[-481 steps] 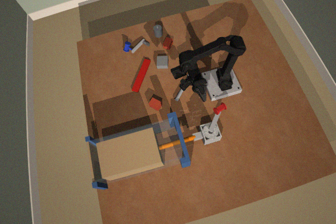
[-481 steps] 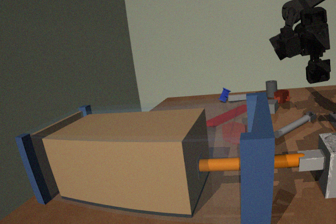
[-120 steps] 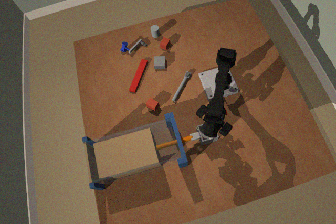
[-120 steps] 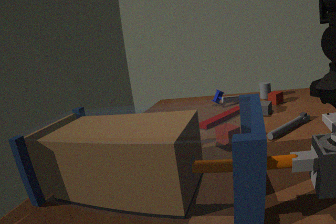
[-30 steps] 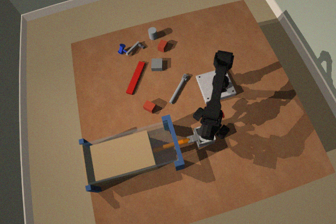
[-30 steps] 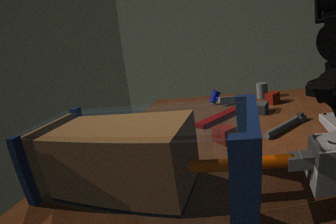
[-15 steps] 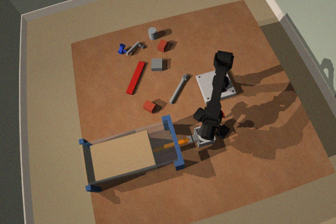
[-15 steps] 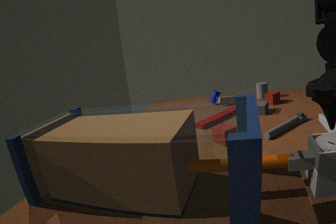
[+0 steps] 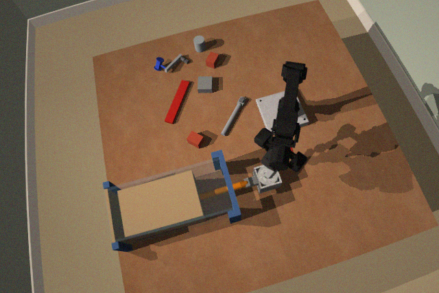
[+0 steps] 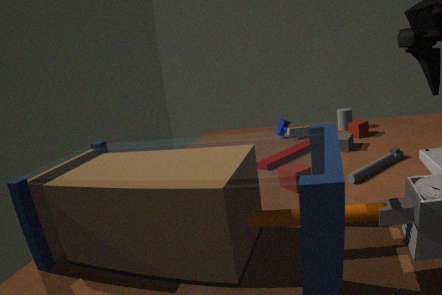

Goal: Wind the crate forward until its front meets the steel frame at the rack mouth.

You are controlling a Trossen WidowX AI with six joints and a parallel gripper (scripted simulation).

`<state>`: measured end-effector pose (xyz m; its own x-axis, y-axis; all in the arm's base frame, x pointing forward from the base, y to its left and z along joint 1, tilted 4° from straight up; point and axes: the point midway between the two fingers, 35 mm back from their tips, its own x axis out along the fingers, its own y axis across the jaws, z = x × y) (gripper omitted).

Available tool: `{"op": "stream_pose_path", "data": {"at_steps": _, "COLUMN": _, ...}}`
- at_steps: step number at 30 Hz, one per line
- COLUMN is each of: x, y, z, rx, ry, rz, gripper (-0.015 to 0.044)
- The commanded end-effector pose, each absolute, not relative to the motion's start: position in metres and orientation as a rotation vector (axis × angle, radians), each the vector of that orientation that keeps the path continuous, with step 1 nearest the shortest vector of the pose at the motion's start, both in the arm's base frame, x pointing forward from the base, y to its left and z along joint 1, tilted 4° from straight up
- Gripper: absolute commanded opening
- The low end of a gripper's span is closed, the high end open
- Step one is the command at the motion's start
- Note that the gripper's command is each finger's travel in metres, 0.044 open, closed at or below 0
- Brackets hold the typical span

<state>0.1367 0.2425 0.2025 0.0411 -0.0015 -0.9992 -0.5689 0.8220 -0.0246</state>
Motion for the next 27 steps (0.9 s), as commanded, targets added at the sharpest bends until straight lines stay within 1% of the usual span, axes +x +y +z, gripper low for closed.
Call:
{"op": "stream_pose_path", "data": {"at_steps": 1, "x": 0.1347, "y": 0.2397, "z": 0.2122, "rx": -0.490, "ry": 1.478, "rz": 0.451, "gripper": 0.0440}}
{"op": "stream_pose_path", "data": {"at_steps": 10, "x": 0.1344, "y": 0.2402, "z": 0.2104, "rx": -0.490, "ry": 1.481, "rz": 0.456, "gripper": 0.0440}}
{"op": "stream_pose_path", "data": {"at_steps": 27, "x": 0.1344, "y": 0.2402, "z": 0.2104, "rx": -0.490, "ry": 1.481, "rz": 0.456, "gripper": 0.0000}}
